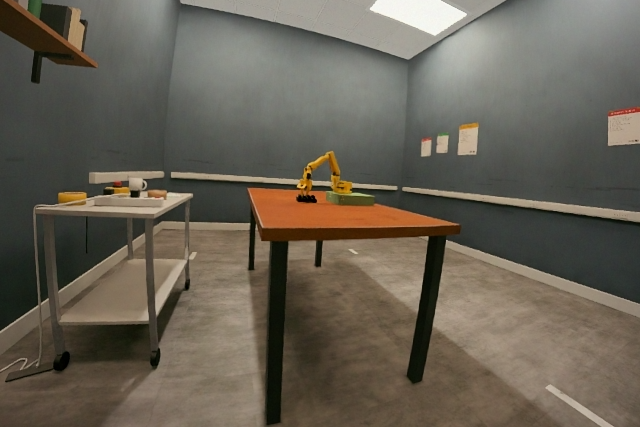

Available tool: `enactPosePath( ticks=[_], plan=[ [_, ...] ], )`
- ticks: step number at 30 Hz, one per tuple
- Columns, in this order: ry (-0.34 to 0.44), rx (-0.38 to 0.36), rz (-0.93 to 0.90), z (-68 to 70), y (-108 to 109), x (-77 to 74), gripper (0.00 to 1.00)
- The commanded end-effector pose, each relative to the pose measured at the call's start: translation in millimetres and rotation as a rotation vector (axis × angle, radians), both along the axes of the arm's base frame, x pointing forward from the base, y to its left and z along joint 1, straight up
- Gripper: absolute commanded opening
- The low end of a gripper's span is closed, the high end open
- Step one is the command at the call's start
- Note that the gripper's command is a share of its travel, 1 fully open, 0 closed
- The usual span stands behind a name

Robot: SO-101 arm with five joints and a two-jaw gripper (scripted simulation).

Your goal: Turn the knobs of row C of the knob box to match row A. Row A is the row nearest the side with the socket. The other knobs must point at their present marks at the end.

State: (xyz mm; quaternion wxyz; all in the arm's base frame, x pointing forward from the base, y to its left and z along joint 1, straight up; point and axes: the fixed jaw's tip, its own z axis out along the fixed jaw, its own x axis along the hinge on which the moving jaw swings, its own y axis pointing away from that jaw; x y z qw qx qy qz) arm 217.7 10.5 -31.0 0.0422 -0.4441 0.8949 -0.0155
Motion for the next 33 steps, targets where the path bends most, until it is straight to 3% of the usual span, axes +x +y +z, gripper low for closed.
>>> enactPosePath(
  ticks=[1, 16, 33],
  plan=[
    [0.089, -0.010, 0.008, -20.6, -1.8, -15.2, 0.08],
    [0.089, -0.010, 0.008, -18.4, -1.8, -15.0, 0.08],
    [0.089, -0.010, 0.008, 0.7, -1.8, -14.3, 0.08]
  ],
)
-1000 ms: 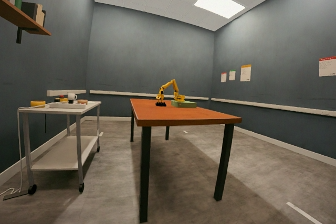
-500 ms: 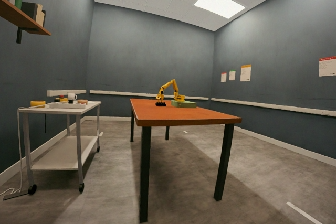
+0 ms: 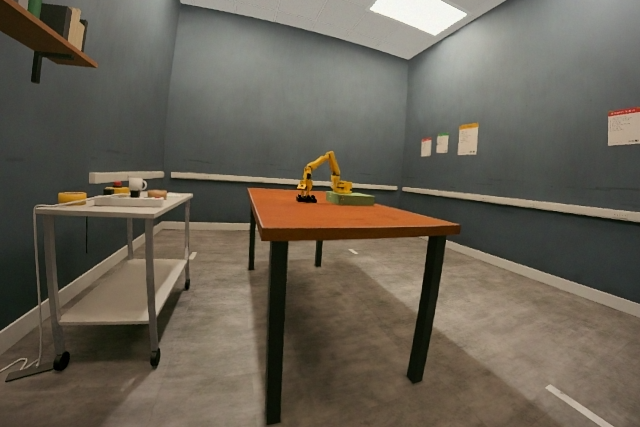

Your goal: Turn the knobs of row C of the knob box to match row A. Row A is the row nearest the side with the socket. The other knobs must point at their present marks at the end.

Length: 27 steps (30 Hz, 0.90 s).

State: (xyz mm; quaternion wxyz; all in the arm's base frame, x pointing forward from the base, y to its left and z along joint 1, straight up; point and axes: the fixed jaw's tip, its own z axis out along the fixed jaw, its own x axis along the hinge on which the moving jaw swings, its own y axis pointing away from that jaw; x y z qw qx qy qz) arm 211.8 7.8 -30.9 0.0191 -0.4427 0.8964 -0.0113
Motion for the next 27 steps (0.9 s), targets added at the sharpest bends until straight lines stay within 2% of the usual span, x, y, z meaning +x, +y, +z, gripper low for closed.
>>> enactPosePath(
  ticks=[1, 15, 27],
  plan=[
    [0.044, 0.003, 0.012, 2.1, 0.9, -8.4, 0.08],
    [0.044, 0.003, 0.012, 15.6, 0.8, -9.2, 0.08],
    [0.044, 0.003, 0.012, 17.3, 0.8, -9.5, 0.08]
  ],
)
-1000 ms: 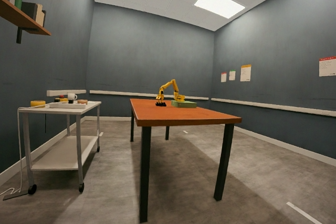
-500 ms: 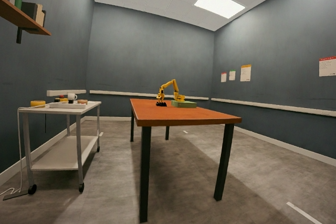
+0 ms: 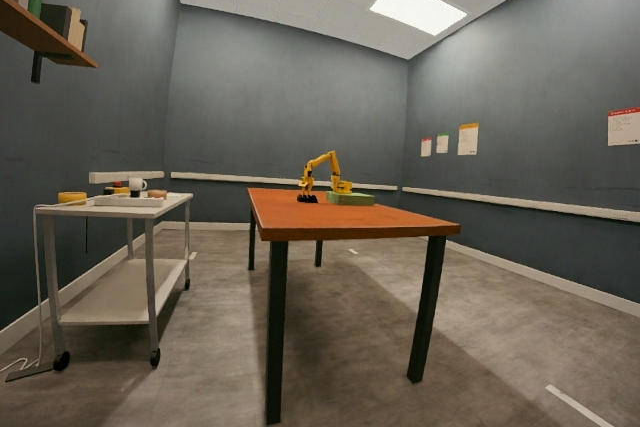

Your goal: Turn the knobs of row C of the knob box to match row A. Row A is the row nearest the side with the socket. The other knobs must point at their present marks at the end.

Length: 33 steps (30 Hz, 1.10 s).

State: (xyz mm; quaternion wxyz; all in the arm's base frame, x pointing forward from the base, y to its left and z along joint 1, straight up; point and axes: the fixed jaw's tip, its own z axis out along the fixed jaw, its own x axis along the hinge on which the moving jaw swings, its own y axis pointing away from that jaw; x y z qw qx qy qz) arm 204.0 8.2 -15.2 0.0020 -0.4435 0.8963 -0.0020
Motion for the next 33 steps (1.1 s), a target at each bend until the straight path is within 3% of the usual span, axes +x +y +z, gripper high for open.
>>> enactPosePath(
  ticks=[1, 23, 33],
  plan=[
    [0.005, 0.002, 0.011, 1.9, 0.4, -1.8, 0.08],
    [0.005, 0.002, 0.011, 23.2, -0.3, -36.5, 0.08],
    [0.005, 0.002, 0.011, 24.5, -0.4, -40.0, 0.08]
  ],
)
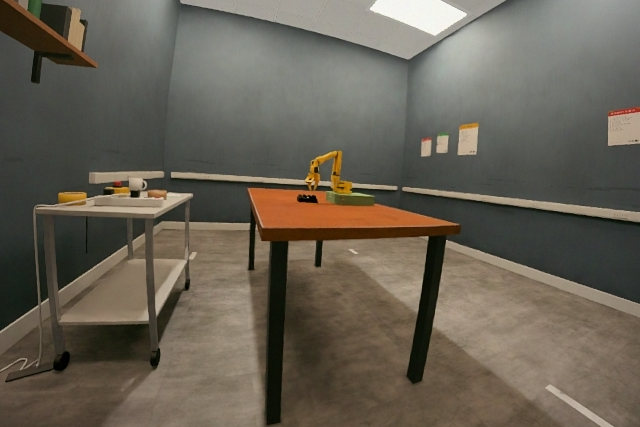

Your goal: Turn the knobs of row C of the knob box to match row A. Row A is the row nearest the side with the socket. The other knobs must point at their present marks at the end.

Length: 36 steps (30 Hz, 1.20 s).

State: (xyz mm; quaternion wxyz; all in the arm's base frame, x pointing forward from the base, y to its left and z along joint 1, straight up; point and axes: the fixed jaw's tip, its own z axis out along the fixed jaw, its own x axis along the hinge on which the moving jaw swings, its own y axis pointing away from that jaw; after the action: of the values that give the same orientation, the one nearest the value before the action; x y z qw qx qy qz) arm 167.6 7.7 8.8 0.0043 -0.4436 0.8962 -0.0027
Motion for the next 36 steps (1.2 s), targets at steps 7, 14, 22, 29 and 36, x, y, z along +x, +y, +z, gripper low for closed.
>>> enactPosePath(
  ticks=[7, 14, 22, 29, 36],
  plan=[
    [0.009, 0.001, -0.002, 0.5, 0.2, -3.7, 0.08],
    [0.009, 0.001, -0.061, 0.5, 0.6, -3.4, 0.08],
    [0.009, 0.002, -0.164, 0.5, 1.3, -2.8, 0.08],
    [0.009, 0.003, -0.347, 0.5, 2.2, -1.7, 0.08],
    [0.009, 0.004, -0.515, 0.5, 2.9, -0.6, 0.09]
  ],
)
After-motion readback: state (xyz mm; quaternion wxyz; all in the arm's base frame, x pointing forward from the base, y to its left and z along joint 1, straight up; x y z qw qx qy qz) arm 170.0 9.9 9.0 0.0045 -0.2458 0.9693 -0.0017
